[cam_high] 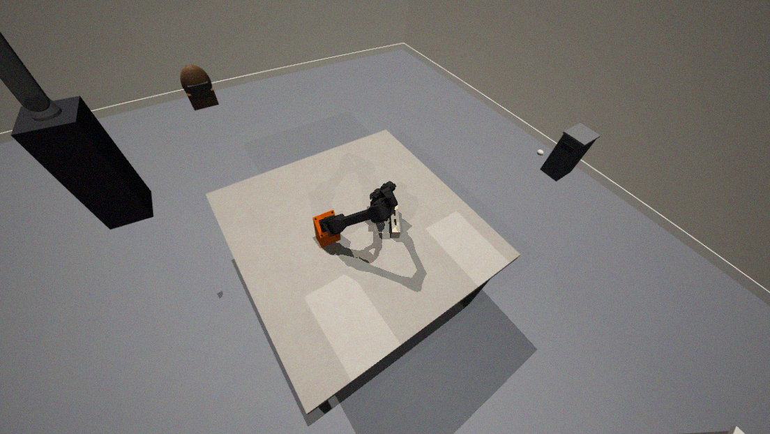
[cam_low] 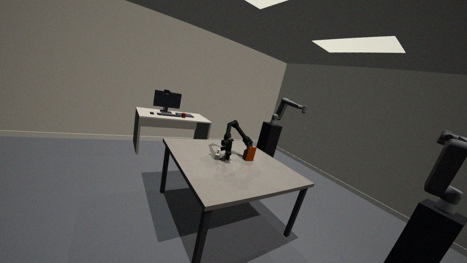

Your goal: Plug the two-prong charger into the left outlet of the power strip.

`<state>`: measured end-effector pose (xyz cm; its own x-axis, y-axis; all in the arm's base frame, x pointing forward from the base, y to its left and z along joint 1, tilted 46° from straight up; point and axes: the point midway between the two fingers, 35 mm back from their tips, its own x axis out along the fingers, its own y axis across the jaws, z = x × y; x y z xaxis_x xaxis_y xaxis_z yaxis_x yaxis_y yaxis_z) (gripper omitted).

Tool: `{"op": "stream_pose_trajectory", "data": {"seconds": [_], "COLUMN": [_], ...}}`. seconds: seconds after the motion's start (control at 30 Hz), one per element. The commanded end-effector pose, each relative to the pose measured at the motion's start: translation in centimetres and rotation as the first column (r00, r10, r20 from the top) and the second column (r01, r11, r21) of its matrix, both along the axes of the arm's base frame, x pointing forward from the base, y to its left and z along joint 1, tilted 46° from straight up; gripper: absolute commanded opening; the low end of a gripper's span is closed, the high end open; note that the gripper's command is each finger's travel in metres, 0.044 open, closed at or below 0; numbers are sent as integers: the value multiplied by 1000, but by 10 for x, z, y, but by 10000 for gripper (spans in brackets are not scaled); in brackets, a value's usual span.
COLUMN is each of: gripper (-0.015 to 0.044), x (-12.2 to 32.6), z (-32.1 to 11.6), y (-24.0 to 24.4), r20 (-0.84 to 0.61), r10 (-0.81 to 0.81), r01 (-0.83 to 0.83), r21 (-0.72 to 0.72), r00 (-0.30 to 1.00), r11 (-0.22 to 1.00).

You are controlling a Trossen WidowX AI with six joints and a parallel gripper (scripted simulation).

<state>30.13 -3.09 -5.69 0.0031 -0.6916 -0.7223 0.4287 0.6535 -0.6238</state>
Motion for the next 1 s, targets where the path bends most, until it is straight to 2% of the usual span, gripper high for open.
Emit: {"op": "stream_pose_trajectory", "data": {"seconds": [0.0,0.97], "gripper": [0,0], "x": [6,33], "z": [3,16], "y": [-2,-13], "r20": [3,18], "r10": [-1,-17], "r01": [1,17], "r21": [-3,-4], "r00": [1000,1000], "r11": [1000,1000]}}
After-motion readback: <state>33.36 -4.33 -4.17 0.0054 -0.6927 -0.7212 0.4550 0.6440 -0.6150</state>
